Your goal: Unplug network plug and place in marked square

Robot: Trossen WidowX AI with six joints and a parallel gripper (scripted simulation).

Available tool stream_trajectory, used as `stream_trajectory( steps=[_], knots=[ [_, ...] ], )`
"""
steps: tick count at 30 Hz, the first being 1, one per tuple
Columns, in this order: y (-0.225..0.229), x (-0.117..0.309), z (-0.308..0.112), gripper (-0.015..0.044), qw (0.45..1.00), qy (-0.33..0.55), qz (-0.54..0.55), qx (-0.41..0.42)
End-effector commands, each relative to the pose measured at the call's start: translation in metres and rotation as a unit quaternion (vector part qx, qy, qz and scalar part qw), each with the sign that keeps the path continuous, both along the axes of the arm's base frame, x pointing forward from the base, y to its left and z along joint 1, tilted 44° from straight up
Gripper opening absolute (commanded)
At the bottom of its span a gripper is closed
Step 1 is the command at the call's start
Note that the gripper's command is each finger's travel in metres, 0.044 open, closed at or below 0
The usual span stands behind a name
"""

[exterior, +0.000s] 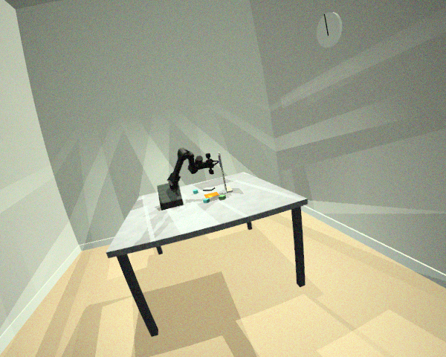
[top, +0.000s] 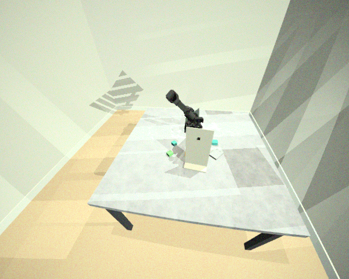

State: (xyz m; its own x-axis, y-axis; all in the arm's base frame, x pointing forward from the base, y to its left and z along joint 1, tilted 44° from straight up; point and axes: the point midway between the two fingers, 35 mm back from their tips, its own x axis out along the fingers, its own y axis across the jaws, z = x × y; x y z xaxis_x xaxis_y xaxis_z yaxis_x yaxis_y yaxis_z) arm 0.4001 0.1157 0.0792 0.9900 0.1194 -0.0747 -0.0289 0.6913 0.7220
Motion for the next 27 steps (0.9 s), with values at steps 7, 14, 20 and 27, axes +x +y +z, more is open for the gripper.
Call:
stream_trajectory(
  steps=[7,14,20,27],
  knots=[
    [0.0,-0.005,-0.001,0.0,1.0,0.001,0.0,0.003],
    [0.0,-0.01,-0.001,0.0,1.0,0.001,0.0,0.003],
    [0.0,-0.013,-0.001,0.0,1.0,0.001,0.0,0.003],
    [0.0,-0.018,-0.002,0.0,1.0,0.001,0.0,0.003]
  ],
)
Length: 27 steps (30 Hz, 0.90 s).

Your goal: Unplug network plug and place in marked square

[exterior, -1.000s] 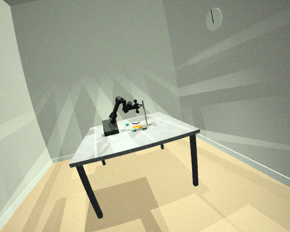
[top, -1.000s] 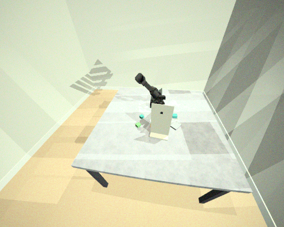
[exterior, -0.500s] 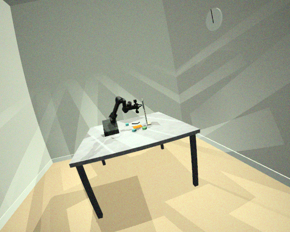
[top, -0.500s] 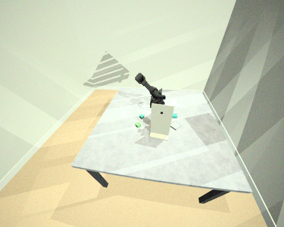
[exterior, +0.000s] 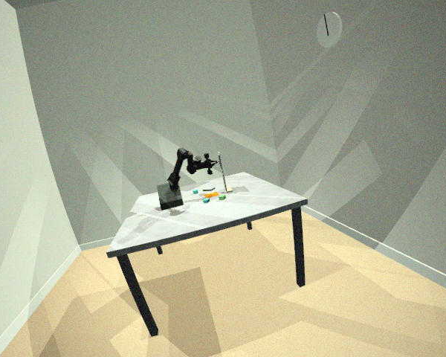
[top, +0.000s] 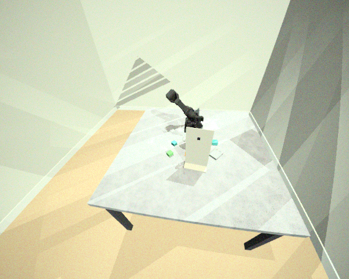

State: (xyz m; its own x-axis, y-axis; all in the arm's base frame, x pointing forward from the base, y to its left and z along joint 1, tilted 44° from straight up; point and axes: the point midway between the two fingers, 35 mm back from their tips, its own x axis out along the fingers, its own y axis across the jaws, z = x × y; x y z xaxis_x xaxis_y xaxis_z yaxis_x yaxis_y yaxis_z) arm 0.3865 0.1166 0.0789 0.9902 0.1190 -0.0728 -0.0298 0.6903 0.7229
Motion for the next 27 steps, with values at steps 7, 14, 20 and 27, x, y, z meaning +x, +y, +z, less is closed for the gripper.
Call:
stream_trajectory(
  steps=[7,14,20,27],
  knots=[
    [0.0,-0.008,-0.002,0.0,1.0,0.002,0.0,0.002],
    [0.0,-0.013,-0.003,0.0,1.0,0.002,0.0,0.002],
    [0.001,-0.017,-0.003,0.0,1.0,0.003,0.0,0.002],
    [0.001,-0.022,-0.004,0.0,1.0,0.005,0.0,0.002]
  ],
)
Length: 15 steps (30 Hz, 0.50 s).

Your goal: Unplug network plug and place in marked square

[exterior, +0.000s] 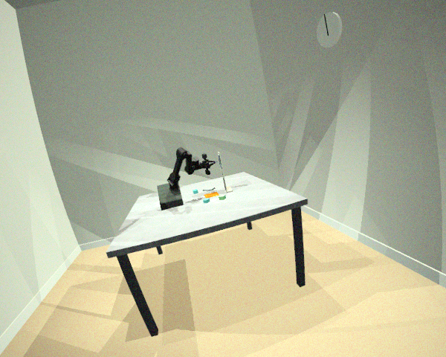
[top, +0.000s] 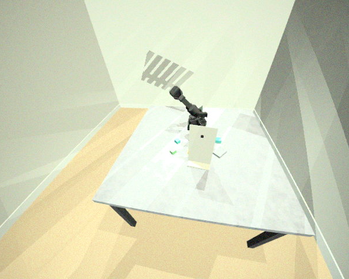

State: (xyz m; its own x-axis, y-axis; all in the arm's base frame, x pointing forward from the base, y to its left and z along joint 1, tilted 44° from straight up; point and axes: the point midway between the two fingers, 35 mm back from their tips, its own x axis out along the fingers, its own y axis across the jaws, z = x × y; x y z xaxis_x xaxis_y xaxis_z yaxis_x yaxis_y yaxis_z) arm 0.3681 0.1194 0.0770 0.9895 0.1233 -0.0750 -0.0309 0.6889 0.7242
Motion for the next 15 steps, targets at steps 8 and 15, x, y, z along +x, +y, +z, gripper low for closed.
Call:
stream_trajectory(
  steps=[8,15],
  knots=[
    [-0.0008,-0.0089,-0.0025,0.0,1.0,0.007,-0.003,0.001],
    [0.0,-0.0139,-0.0032,0.0,1.0,0.01,-0.003,0.001]
  ],
)
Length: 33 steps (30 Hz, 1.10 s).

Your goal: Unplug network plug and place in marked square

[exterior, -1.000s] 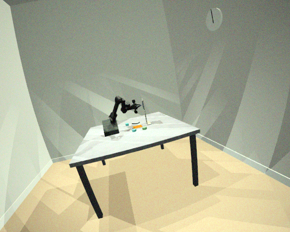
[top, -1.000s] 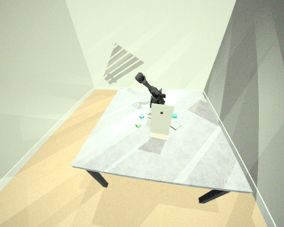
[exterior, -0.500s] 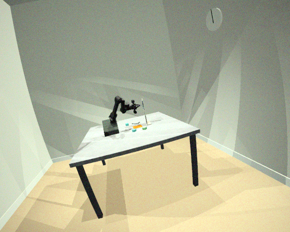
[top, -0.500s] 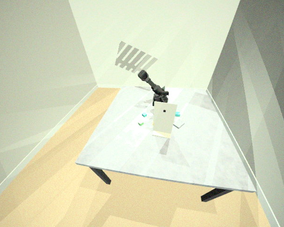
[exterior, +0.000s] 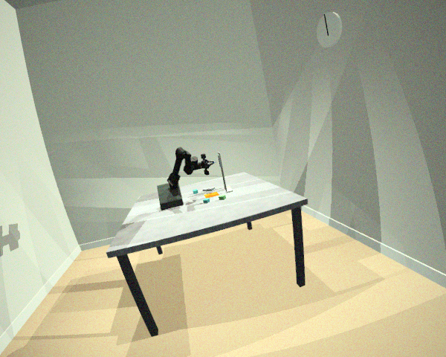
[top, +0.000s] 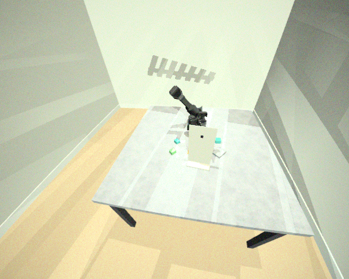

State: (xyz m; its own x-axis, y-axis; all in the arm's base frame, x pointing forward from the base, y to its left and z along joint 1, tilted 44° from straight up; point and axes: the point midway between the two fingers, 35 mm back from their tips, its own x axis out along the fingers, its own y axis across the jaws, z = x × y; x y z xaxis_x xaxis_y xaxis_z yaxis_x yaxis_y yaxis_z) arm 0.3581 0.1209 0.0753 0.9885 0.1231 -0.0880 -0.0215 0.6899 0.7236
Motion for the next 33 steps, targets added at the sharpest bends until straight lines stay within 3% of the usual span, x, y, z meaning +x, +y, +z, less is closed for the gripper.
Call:
stream_trajectory(
  steps=[1,33],
  knots=[
    [-0.001,-0.005,-0.002,0.0,1.0,0.004,-0.003,0.001],
    [0.009,-0.023,0.001,0.0,1.0,0.011,-0.001,-0.001]
  ],
)
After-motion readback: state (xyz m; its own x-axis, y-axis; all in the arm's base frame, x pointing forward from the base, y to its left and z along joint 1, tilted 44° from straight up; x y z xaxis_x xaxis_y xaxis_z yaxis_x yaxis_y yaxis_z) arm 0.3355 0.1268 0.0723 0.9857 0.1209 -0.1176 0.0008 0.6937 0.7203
